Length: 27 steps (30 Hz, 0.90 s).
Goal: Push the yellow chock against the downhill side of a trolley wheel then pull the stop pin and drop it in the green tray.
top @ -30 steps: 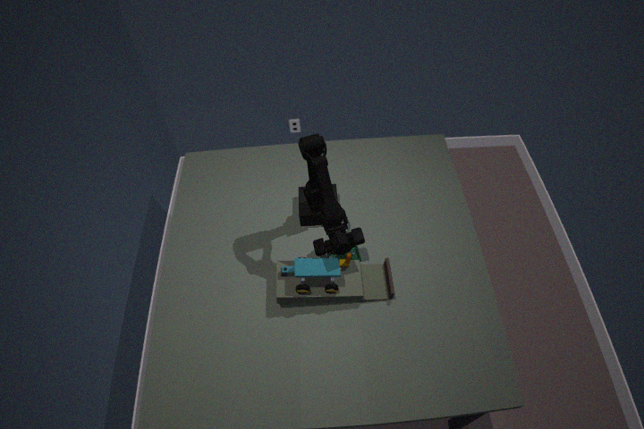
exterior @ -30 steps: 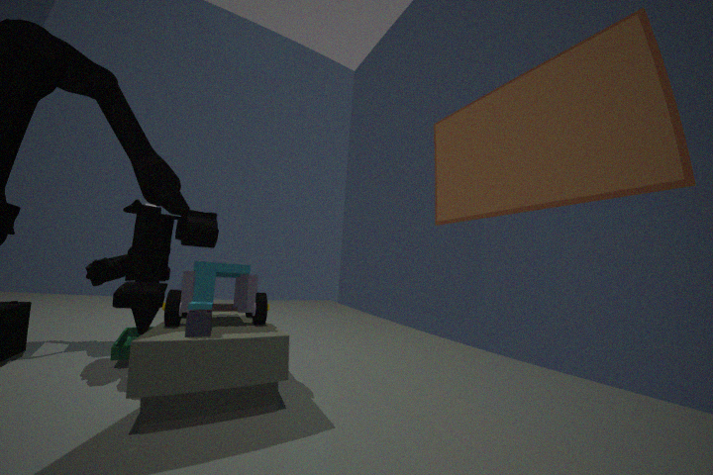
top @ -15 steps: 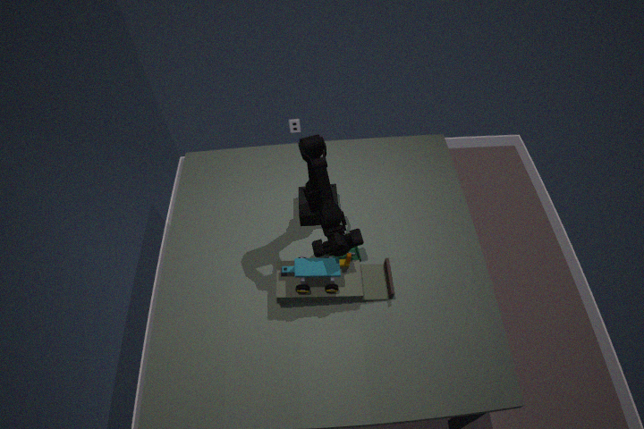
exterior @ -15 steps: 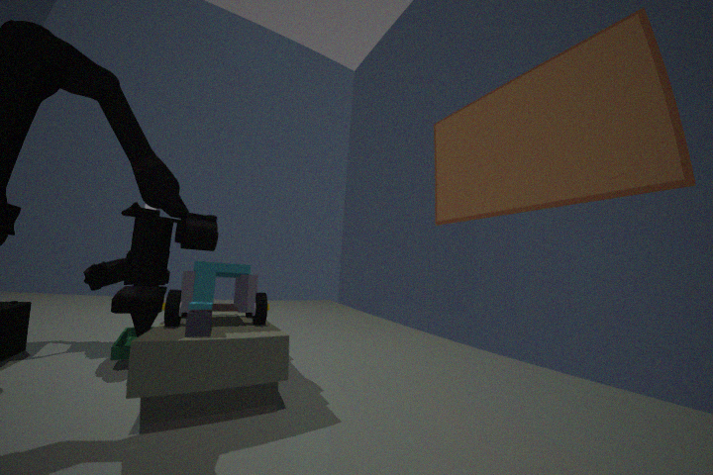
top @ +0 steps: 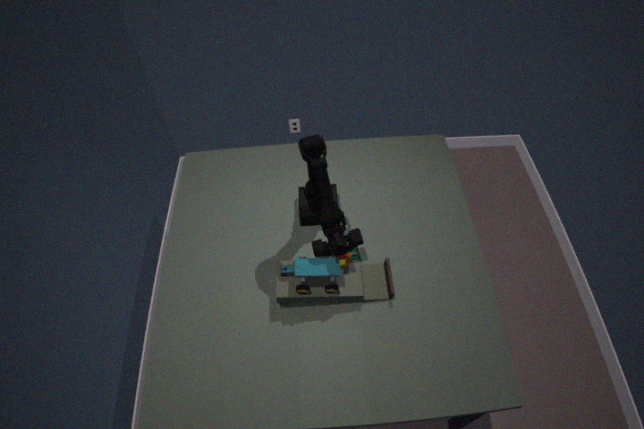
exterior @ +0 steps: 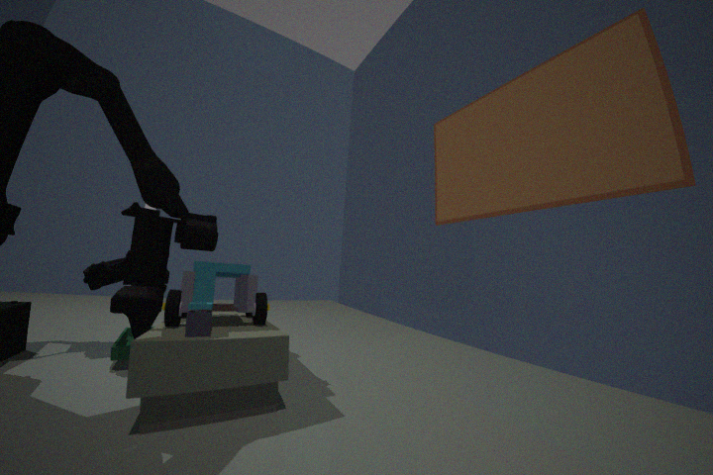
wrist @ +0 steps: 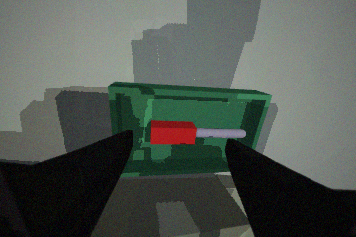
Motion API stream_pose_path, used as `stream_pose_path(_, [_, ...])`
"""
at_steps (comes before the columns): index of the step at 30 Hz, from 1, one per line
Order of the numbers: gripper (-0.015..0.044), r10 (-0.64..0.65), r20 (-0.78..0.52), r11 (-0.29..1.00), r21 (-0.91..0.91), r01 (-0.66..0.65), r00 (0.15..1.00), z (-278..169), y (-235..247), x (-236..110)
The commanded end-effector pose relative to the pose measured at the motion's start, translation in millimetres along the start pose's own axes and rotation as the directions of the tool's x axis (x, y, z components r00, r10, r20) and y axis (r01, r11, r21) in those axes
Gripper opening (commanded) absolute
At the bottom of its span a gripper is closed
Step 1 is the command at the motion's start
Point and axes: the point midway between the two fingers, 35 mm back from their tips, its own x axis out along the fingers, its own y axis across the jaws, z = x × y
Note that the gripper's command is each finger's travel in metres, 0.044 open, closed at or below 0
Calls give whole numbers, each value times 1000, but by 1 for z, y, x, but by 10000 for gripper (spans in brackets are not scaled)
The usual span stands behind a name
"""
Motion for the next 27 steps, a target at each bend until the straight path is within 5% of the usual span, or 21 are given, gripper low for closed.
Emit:
stream_pose_path(1, [340,-2,-4,1000,-4,2,1000,-1,-2,-11])
stream_pose_path(6, [340,-2,-3,1000,-5,2,1000,2,-4,-25])
stream_pose_path(10, [440,-2,-3,1000,-5,2,1000,2,-6,-36])
stream_pose_path(27, [440,-2,-4,1000,-6,2,1000,1,-14,-82])
